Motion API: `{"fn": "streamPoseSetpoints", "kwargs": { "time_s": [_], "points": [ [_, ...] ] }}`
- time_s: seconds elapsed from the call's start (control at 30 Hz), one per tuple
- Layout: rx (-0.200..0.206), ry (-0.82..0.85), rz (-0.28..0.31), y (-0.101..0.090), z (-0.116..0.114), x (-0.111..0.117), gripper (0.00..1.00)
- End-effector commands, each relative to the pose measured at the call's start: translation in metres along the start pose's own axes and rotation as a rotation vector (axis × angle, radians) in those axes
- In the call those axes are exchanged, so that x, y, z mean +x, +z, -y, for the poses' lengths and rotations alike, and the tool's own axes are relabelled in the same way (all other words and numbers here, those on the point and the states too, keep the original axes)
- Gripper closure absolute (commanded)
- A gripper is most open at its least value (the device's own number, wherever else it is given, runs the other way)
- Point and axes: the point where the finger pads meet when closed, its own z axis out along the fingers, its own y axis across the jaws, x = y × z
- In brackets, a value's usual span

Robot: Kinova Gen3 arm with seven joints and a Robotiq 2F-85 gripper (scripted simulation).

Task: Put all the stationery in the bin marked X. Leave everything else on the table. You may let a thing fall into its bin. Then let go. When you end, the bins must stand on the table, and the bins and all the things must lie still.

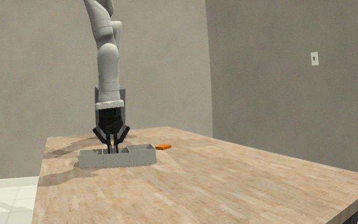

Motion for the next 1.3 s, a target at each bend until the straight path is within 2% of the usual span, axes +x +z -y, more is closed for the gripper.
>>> {"fn": "streamPoseSetpoints", "kwargs": {
  "time_s": [0.0, 0.47, 1.27],
  "points": [
    [0.000, 0.000, -0.002, -0.001, 0.000, 0.001, 0.91],
    [0.000, 0.000, -0.002, -0.001, 0.000, 0.001, 0.91],
    [0.000, 0.000, -0.002, -0.029, 0.000, 0.001, 0.91]
  ]
}}
